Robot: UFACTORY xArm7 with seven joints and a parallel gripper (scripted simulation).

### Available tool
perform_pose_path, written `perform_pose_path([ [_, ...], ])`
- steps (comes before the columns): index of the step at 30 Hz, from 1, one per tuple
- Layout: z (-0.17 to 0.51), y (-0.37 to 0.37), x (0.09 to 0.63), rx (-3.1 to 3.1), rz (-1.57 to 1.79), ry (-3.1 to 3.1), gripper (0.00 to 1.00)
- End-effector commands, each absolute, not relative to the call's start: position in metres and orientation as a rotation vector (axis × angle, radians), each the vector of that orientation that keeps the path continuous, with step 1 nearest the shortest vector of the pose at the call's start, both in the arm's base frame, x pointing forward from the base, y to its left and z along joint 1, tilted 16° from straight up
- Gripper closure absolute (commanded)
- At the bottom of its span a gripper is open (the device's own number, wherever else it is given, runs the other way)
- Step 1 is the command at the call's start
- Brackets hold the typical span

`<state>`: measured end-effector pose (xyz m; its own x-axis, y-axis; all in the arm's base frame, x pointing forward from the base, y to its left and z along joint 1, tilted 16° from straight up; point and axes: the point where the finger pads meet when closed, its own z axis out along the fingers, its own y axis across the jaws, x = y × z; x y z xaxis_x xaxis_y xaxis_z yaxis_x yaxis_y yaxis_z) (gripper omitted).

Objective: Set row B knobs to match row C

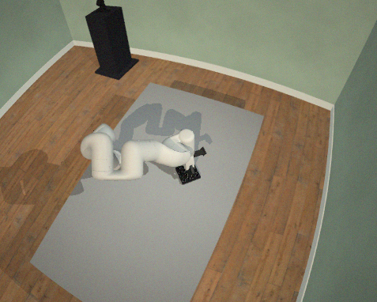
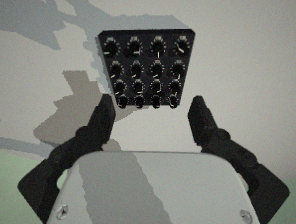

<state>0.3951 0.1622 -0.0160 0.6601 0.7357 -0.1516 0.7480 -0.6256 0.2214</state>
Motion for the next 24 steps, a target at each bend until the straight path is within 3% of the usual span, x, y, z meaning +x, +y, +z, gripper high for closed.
perform_pose_path([
  [1, -0.015, 0.163, 0.396, 2.613, -0.062, 1.195, 0.0],
  [24, -0.01, 0.14, 0.376, 2.613, -0.062, 1.195, 0.0],
])
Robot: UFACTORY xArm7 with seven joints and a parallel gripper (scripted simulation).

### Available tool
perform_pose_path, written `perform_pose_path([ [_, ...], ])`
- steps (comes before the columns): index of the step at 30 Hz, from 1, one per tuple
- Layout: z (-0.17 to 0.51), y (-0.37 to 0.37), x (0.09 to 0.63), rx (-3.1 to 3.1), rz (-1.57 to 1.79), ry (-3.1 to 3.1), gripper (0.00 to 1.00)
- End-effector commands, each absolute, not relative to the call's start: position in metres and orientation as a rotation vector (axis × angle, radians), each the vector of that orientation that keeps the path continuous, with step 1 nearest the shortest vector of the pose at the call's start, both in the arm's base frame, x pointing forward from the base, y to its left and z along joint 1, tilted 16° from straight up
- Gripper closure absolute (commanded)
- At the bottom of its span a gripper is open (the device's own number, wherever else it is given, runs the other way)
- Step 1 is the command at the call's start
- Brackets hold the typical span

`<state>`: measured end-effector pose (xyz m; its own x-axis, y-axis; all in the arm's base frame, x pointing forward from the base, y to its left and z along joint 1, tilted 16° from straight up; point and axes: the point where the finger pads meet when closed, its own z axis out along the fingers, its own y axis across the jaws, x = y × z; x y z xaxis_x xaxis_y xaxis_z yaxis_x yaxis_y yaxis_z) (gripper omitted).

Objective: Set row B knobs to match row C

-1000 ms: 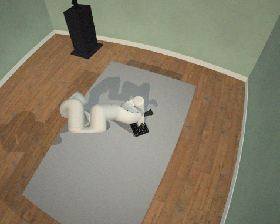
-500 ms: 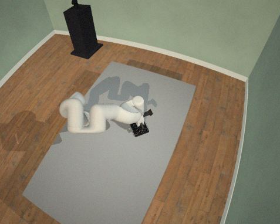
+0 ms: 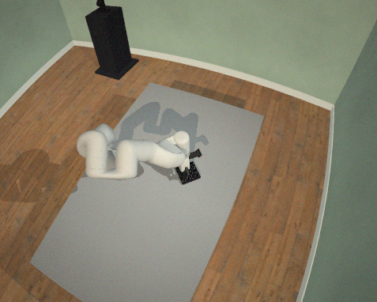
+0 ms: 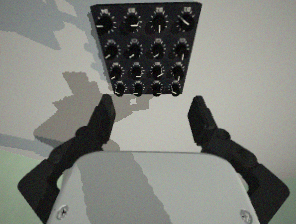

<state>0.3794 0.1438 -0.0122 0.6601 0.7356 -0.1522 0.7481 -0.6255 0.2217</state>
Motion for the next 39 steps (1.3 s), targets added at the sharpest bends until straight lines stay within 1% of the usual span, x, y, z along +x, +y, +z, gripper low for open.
perform_pose_path([
  [1, -0.01, 0.138, 0.375, 2.613, -0.062, 1.195, 0.0],
  [16, -0.007, 0.124, 0.363, 2.613, -0.062, 1.195, 0.0],
  [39, -0.007, 0.123, 0.362, 2.613, -0.062, 1.195, 0.0],
])
